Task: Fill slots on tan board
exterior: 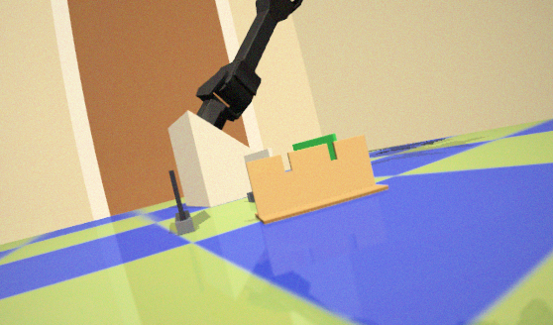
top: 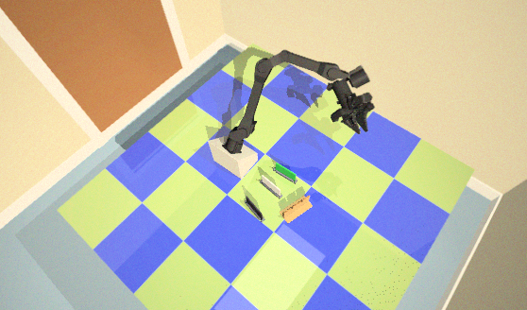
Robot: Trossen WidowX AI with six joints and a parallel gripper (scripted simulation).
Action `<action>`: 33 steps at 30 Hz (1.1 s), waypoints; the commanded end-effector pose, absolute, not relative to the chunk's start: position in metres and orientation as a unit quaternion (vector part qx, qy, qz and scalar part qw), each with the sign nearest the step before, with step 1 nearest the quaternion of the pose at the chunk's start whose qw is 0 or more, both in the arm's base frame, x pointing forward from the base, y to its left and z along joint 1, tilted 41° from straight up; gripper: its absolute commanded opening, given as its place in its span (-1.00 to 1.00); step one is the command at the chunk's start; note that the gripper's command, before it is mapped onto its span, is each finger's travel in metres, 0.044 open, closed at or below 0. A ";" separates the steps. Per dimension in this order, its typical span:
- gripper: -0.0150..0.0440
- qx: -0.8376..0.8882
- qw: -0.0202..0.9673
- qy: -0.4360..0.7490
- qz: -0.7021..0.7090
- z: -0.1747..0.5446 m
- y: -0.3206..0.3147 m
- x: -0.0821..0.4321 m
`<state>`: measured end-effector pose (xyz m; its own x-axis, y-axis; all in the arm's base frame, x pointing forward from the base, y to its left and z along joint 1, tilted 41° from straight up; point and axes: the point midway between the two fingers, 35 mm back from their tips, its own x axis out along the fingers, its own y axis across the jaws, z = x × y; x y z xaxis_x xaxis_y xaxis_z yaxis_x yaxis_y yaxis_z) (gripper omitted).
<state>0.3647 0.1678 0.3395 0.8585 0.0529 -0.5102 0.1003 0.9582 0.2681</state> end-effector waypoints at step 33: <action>0.14 0.226 0.611 0.719 0.244 -0.027 -0.081 0.272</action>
